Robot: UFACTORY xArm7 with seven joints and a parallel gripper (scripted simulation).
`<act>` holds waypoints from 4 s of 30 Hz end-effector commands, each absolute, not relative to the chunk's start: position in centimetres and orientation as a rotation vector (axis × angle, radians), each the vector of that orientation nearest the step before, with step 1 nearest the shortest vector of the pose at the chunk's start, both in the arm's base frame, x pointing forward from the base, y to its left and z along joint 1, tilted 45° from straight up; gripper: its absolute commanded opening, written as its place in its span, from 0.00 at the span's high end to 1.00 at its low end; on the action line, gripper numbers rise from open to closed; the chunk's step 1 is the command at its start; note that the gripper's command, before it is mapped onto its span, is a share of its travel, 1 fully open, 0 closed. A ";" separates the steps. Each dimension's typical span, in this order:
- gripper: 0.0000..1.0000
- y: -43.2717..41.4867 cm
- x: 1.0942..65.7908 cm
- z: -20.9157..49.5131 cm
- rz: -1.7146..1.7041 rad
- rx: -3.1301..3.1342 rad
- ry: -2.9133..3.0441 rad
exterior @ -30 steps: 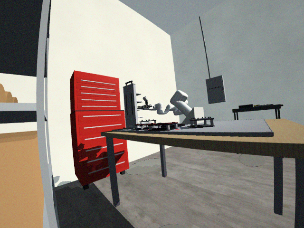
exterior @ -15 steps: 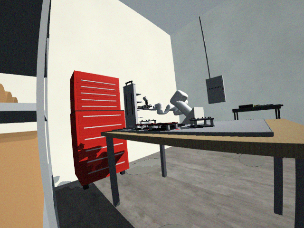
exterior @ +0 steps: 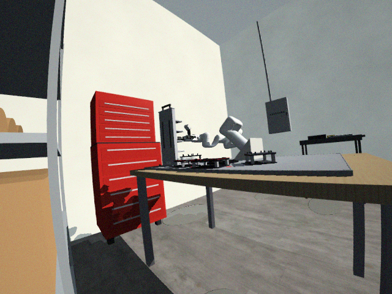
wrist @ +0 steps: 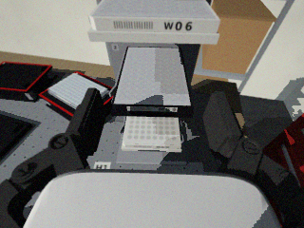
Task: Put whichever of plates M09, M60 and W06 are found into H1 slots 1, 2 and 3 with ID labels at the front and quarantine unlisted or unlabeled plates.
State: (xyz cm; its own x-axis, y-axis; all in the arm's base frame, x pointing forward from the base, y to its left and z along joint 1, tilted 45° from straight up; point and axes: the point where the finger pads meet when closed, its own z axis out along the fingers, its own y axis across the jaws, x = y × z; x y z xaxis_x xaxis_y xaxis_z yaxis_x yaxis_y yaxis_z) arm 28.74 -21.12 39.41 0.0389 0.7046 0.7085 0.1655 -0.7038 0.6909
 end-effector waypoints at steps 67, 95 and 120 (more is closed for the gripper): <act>0.00 -26.5 28.4 33.9 1.705 1.900 0.880; 0.00 -26.5 28.5 33.9 1.705 1.900 0.880; 0.00 -26.5 28.5 33.9 1.705 1.900 0.880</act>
State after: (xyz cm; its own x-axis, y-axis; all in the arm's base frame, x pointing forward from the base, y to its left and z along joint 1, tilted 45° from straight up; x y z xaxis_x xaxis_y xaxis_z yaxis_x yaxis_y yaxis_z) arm 28.44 -26.63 33.87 0.0389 0.7047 0.7085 0.1656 -0.7038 0.6909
